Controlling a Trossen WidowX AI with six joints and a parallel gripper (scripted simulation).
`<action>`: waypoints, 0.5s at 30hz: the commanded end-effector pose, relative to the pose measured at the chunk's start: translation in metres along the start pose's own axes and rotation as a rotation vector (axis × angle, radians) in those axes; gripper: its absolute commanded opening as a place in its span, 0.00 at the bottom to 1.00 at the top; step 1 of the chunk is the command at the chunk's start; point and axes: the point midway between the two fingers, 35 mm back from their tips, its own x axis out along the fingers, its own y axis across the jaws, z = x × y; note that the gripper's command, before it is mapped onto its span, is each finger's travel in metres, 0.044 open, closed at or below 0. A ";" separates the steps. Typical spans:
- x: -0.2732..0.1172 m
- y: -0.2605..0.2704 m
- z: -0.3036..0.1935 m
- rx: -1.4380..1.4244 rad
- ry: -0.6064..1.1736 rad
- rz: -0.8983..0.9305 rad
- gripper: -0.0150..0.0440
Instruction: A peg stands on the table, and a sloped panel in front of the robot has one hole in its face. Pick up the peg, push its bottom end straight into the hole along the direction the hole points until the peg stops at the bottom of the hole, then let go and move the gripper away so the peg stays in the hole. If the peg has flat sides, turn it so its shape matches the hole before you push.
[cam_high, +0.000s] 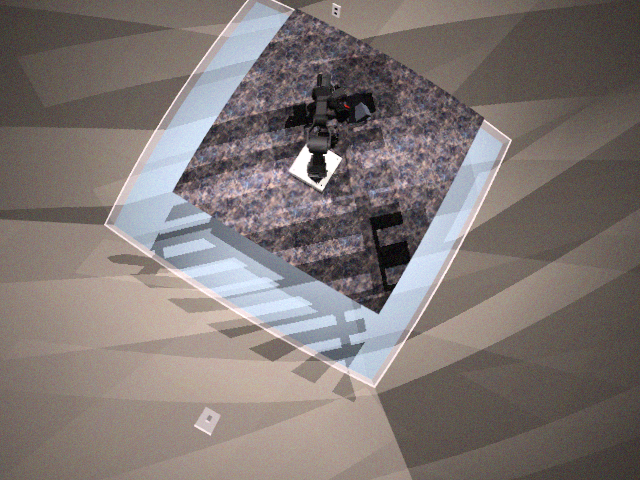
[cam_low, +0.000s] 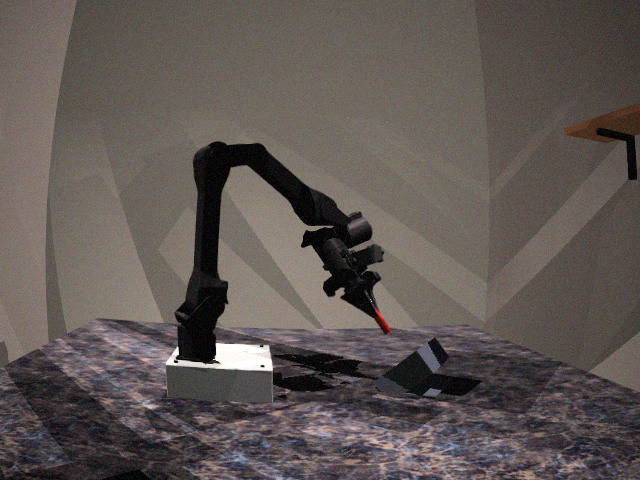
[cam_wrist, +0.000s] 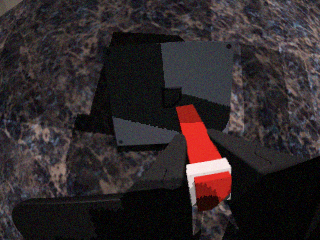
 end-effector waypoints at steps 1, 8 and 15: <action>0.009 -0.001 -0.004 0.014 -0.001 -0.010 0.25; 0.019 0.002 -0.005 0.053 -0.013 -0.002 0.25; 0.030 0.004 -0.006 0.092 -0.025 0.005 0.25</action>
